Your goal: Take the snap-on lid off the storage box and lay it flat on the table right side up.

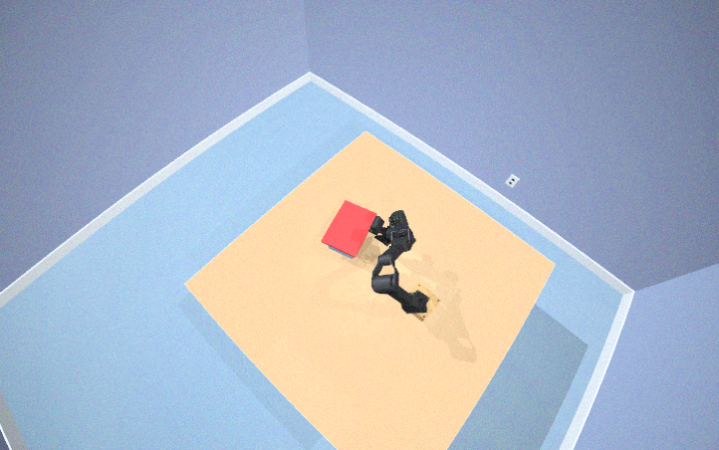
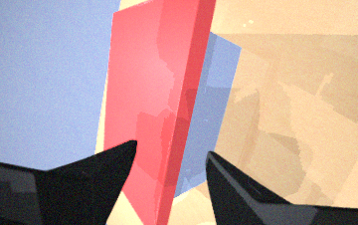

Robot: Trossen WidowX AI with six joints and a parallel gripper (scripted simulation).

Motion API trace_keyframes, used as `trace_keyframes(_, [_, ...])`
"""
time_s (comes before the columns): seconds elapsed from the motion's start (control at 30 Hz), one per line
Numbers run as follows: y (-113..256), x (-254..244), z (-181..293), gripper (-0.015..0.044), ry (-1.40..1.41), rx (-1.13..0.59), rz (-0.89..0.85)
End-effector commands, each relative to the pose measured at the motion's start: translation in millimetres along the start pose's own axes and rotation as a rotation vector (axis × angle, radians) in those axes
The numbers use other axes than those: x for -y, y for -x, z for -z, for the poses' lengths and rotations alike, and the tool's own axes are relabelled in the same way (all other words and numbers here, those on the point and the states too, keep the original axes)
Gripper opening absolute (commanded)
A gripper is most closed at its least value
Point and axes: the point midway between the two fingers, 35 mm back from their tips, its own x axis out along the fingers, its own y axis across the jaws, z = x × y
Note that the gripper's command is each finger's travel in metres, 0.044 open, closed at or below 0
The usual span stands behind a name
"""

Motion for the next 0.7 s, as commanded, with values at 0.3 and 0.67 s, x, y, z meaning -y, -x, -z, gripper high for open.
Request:
trace_keyframes(0.3, [-23, 4, 2, 0.0235, -0.015, 0.0, 0.002])
trace_keyframes(0.67, [-41, 2, 6, 0.0235, -0.018, -0.009, -0.012])
